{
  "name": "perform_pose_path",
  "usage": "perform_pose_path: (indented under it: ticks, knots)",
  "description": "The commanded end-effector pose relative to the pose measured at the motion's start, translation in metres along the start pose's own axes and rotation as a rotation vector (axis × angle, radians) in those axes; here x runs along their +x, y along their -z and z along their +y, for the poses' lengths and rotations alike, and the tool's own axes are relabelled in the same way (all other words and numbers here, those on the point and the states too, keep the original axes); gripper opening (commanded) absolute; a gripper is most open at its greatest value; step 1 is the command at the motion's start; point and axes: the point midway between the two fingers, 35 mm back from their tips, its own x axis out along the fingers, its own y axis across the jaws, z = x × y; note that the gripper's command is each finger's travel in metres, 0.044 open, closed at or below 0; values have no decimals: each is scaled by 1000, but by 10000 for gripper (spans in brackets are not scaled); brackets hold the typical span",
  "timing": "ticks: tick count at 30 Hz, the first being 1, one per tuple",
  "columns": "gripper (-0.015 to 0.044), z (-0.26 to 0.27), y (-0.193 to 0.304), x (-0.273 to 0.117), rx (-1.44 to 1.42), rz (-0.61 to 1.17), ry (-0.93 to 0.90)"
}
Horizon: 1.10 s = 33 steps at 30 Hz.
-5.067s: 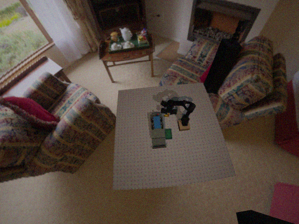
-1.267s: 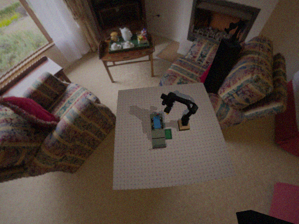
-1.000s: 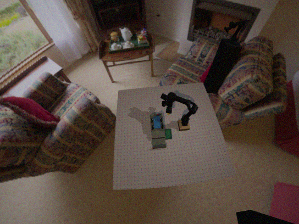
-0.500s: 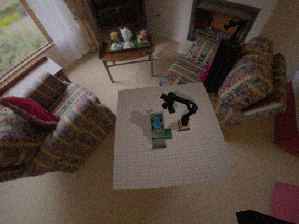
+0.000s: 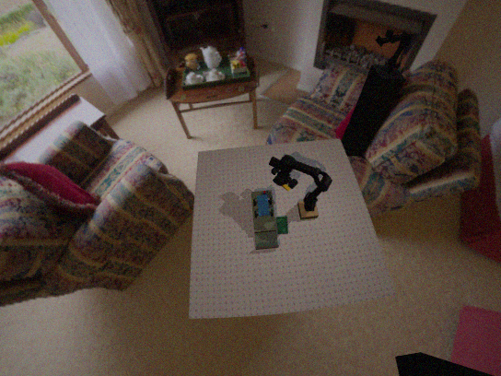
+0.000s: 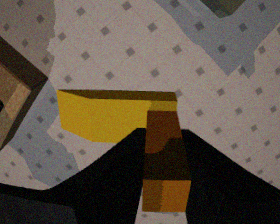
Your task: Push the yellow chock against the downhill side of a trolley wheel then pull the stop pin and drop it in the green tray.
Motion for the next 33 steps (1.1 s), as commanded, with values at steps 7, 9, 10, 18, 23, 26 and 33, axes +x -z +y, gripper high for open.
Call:
perform_pose_path:
  ticks: [7, 9, 10, 18, 23, 26, 33]
  knots:
    - [0, 0, 1, 0, -342, 4, 0]
    - [0, 0, 1, 0, -410, 4, 0]
    - [0, 0, 1, 0, -444, 4, 0]
    - [0, 0, 1, 0, -717, 4, 0]
    - [0, 0, 1, 0, -864, 5, 0]
    - [0, 0, 1, 0, -869, 5, 0]
    - [0, 5, -6, 1, -869, 4, 0]
